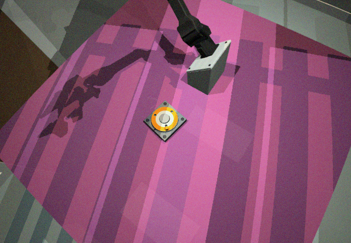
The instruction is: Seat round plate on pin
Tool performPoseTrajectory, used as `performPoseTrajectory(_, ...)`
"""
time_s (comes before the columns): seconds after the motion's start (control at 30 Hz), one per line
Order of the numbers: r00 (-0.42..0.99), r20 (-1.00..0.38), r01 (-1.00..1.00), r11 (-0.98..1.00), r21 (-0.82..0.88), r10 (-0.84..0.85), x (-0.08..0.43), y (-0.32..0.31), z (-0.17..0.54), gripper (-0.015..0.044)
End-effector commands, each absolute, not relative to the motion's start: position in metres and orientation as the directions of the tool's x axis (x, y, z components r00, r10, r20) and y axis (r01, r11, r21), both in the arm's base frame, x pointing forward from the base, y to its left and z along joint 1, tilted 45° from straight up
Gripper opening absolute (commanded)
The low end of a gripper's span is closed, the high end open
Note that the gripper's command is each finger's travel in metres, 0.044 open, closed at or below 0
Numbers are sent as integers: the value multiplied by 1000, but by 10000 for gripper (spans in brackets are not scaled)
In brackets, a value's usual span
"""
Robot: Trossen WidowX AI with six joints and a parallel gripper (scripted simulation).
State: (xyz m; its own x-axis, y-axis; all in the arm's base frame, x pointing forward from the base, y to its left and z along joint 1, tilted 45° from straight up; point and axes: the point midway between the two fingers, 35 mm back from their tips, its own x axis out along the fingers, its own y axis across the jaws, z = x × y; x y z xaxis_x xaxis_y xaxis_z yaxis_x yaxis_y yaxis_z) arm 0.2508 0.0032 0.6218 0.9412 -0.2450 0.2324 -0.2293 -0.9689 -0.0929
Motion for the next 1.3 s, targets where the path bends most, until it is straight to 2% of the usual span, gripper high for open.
performPoseTrajectory(0.0,943,222,-237,-969,-70,-247,255,4,619,374)
performPoseTrajectory(0.1,958,85,-286,-929,234,-274,309,14,571,295)
performPoseTrajectory(0.27,956,-4,-264,-866,424,-294,340,18,537,164)
performPoseTrajectory(0.33,948,-90,-197,-788,583,-304,364,24,503,111)
performPoseTrajectory(0.47,915,-236,-13,-606,796,-329,398,32,441,6)
performPoseTrajectory(0.57,889,-310,115,-492,863,-338,412,35,407,0)
performPoseTrajectory(0.67,829,-438,356,-275,893,-349,429,37,346,0)
performPoseTrajectory(0.83,733,-557,597,-23,802,-390,439,36,279,0)
performPoseTrajectory(1.0,565,-683,825,309,473,-463,435,30,187,0)
performPoseTrajectory(1.1,495,-716,857,414,307,-492,428,26,155,0)
performPoseTrajectory(1.17,391,-749,841,538,56,-534,415,20,111,0)
performPoseTrajectory(1.27,282,-766,749,632,-200,-577,396,12,71,0)
